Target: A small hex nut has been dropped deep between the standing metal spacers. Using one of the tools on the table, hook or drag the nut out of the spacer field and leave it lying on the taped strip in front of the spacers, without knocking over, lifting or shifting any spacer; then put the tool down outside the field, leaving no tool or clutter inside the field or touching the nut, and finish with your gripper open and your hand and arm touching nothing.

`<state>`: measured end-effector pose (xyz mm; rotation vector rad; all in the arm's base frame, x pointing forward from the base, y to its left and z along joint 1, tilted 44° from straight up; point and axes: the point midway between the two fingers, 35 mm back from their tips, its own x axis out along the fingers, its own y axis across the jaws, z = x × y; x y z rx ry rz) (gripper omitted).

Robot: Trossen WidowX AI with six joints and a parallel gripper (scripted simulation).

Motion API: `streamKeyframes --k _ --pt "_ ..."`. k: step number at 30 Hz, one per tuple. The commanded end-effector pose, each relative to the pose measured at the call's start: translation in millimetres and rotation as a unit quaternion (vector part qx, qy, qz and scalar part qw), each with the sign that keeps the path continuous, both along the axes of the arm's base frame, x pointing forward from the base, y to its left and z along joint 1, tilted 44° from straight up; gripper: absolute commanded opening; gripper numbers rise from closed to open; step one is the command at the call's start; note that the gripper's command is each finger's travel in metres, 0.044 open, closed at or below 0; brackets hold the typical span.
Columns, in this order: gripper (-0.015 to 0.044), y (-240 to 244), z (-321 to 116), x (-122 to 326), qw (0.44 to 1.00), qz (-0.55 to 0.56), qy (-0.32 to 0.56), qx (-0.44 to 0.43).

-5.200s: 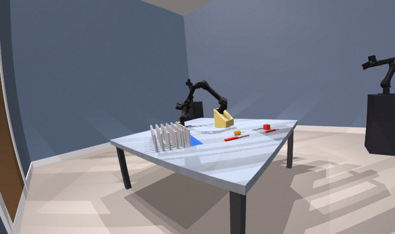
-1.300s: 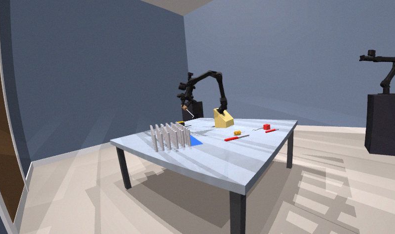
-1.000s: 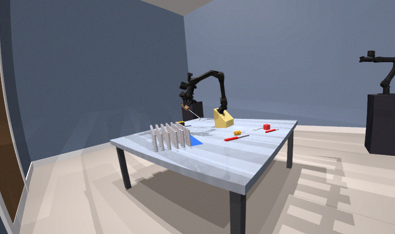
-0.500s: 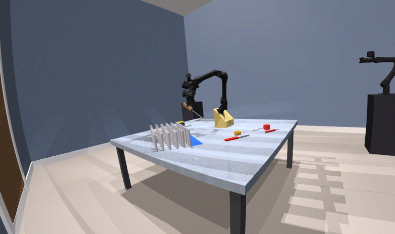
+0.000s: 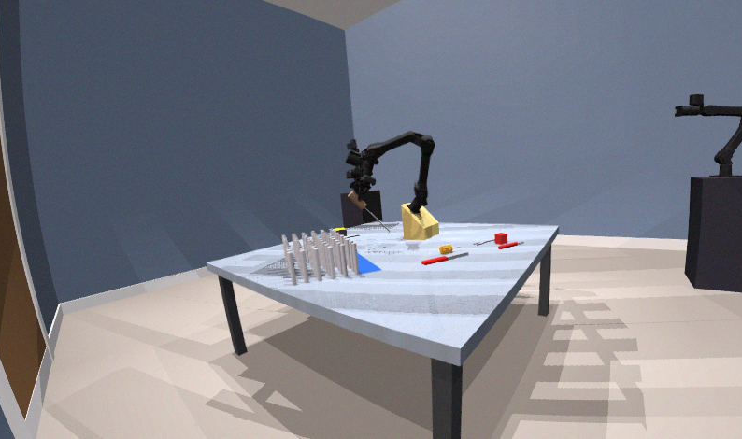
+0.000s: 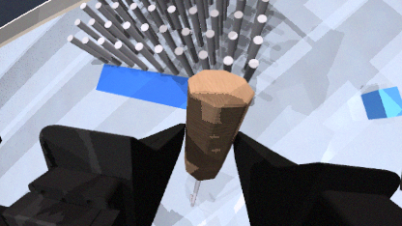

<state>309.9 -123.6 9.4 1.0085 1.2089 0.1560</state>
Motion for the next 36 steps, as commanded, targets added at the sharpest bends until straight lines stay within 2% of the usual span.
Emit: streamKeyframes --k 1,18,36 --pt "0.0 6 8 1 0.996 0.057 -0.055 -0.034" --pt "0.0 33 29 -3 0.928 0.257 -0.227 -0.146" --pt "0.0 62 48 -11 0.768 0.441 -0.39 -0.251"
